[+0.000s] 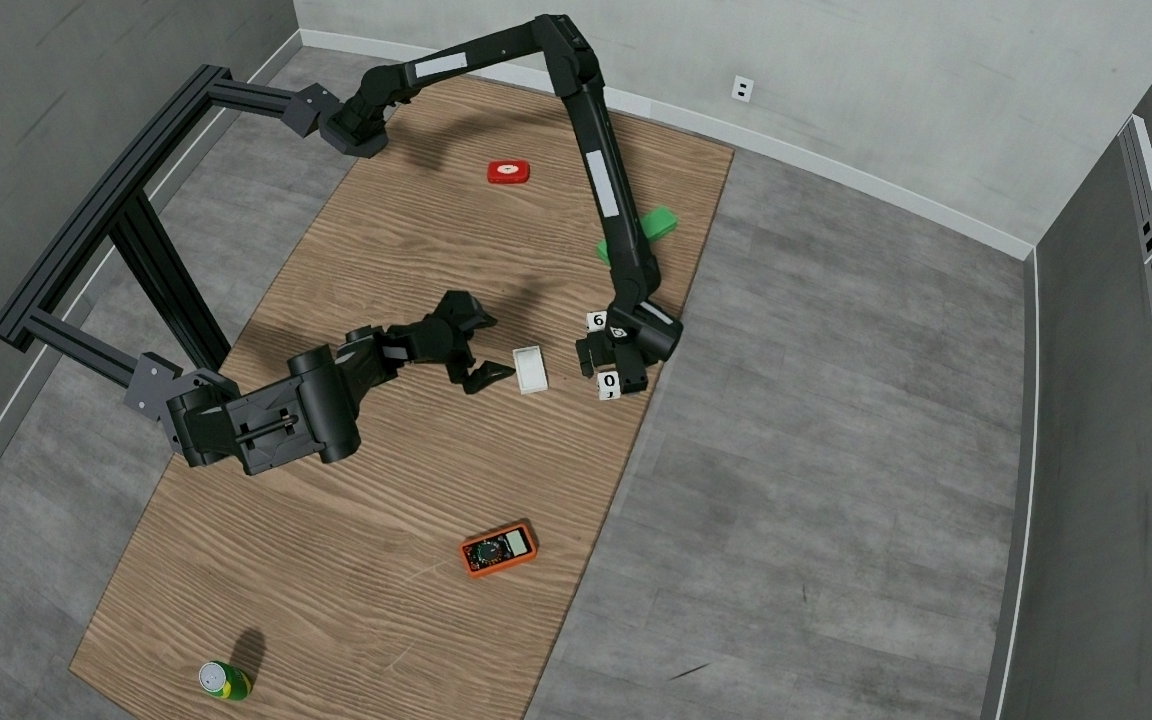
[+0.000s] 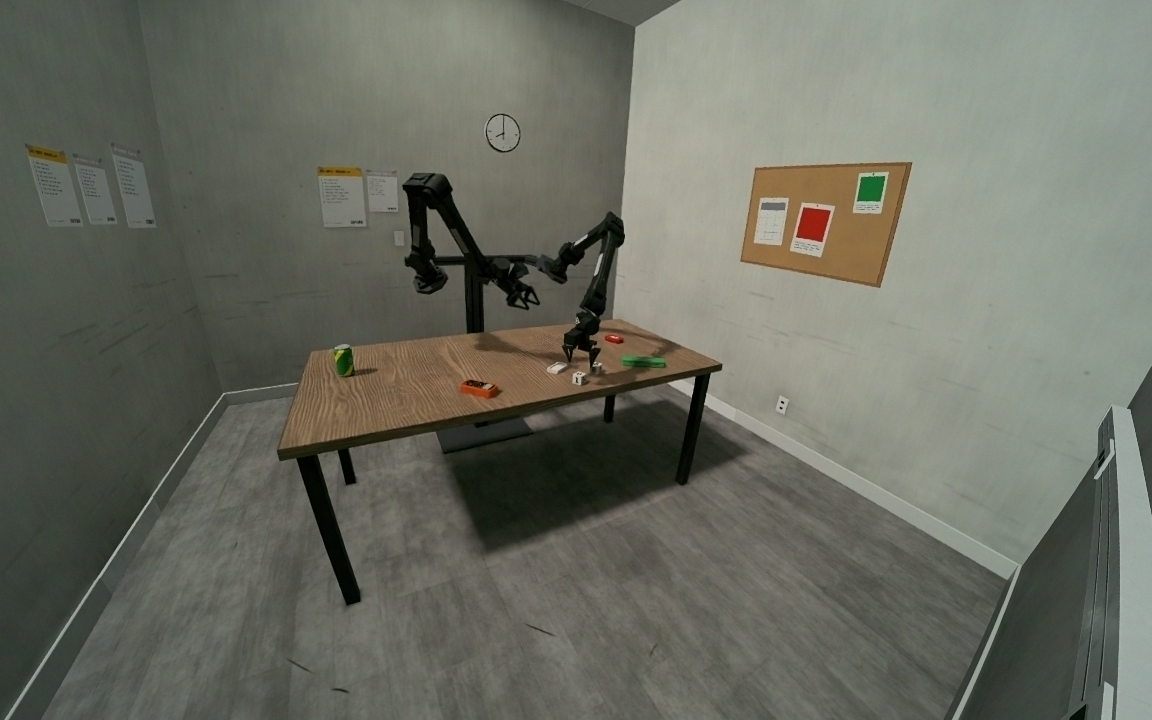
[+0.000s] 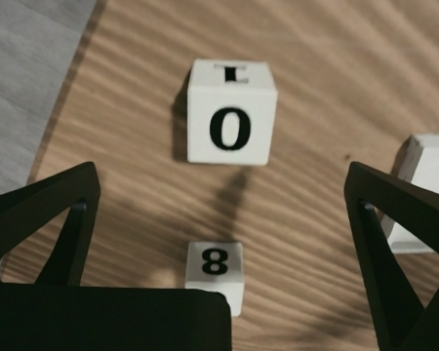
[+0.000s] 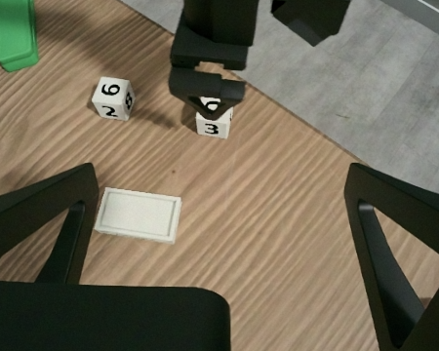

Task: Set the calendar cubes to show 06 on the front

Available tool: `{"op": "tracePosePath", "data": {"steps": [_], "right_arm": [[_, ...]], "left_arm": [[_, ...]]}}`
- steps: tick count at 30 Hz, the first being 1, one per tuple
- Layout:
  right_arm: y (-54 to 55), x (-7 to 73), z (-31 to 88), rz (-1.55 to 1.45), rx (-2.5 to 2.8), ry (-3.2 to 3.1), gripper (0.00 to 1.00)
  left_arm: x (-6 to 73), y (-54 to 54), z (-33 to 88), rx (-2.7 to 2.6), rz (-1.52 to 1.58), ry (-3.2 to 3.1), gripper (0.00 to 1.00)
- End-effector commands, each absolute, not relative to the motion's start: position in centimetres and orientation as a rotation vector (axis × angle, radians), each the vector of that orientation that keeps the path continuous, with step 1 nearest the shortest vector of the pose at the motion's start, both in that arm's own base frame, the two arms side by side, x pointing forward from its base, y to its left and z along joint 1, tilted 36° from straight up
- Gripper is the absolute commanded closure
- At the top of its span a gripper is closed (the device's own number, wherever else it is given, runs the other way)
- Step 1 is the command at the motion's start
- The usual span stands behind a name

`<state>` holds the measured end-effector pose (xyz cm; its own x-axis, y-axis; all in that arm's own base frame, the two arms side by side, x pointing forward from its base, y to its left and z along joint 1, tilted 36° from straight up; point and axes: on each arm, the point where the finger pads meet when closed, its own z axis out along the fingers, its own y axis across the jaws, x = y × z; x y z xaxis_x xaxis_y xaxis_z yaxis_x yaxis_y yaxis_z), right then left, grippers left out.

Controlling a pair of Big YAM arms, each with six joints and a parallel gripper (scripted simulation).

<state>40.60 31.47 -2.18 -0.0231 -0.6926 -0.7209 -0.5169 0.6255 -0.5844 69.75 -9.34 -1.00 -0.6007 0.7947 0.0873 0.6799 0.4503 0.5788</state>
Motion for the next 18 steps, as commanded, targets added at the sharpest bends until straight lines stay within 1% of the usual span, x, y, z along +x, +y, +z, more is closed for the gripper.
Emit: {"op": "tracePosePath", "data": {"steps": [1,3,4,5,6,9,12,18], "right_arm": [[32.0,40.8,-2.0,-0.184,-1.006,1.672,0.0],[32.0,40.8,-2.0,-0.184,-1.006,1.672,0.0],[32.5,40.5,-3.0,-0.182,-1.033,1.682,0.0],[33.2,40.1,-3.3,-0.175,-1.048,1.679,0.0],[34.1,39.9,-3.9,-0.167,-1.07,1.681,0.0],[36.3,39.1,-5.5,-0.142,-1.12,1.681,0.0],[40.1,37.3,-8.2,-0.107,-1.208,1.675,0.0],[42.7,36.1,-10.5,-0.092,-1.274,1.671,0.0]], "left_arm": [[69.7,-11.1,-2.2,1.321,0.861,2.484,0.11],[69.7,-11.1,-2.2,1.321,0.861,2.484,0.11],[70.1,-8.4,-2.2,1.297,0.868,2.508,0.23],[70.0,-8.3,-1.3,1.295,0.859,2.494,0.34],[69.9,-7.9,-1.6,1.299,0.843,2.493,0.36],[70.4,-6.3,0.8,1.169,0.794,2.502,0.36],[71.7,-0.9,2.4,1.114,0.731,2.453,0.36],[71.2,1.5,-1.1,1.213,0.488,2.291,0.36]]}}
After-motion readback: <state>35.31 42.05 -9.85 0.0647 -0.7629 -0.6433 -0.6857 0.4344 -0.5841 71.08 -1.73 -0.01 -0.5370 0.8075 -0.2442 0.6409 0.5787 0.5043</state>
